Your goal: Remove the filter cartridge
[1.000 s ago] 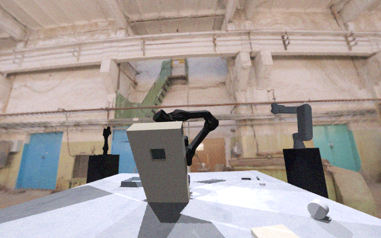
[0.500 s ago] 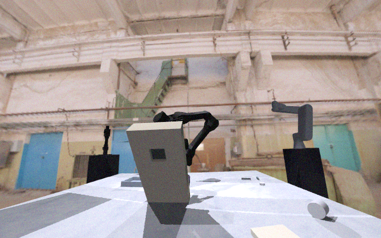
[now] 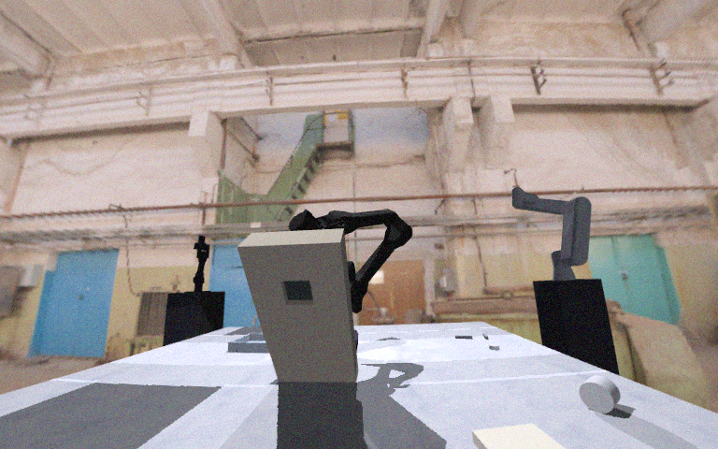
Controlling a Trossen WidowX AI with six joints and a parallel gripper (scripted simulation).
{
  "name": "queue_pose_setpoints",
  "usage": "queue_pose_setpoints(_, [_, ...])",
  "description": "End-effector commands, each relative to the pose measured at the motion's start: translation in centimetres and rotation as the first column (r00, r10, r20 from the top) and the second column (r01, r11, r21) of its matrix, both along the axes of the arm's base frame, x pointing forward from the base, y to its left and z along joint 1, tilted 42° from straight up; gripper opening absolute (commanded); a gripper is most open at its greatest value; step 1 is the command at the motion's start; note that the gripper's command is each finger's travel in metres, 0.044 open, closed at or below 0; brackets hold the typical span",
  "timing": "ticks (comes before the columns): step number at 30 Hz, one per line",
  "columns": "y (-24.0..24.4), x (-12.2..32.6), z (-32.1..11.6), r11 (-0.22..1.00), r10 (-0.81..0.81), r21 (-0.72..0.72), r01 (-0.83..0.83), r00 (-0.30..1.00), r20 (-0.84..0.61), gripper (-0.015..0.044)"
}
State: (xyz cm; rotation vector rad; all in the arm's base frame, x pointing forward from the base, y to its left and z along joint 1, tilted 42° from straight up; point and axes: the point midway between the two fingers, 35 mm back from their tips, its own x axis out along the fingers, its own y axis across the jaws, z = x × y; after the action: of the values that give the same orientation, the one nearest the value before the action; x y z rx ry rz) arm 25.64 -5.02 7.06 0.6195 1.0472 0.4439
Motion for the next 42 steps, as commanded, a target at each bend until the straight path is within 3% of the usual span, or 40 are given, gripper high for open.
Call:
queue_pose_setpoints(1, [-0.1, 0.0, 0.0, 1.0, 0.002, -0.006, -0.002, 1.0, 0.001, 0.0106])
queue_pose_setpoints(5, [-0.5, 0.6, 0.5, 1.0, 0.001, -0.004, -0.001, 1.0, 0.001, 0.0001])
queue_pose_setpoints(12, [-1.5, 1.4, 1.7, 1.0, 0.0, -0.002, 0.0, 1.0, 0.0, 0.0])
queue_pose_setpoints(29, [-6.9, -2.0, 7.5, 1.0, 0.0, -0.001, 0.0, 1.0, -0.004, 0.0])
queue_pose_setpoints(42, [-10.8, -1.2, 3.3, 1.0, 0.0, -0.006, 0.0, 1.0, -0.003, 0.0])
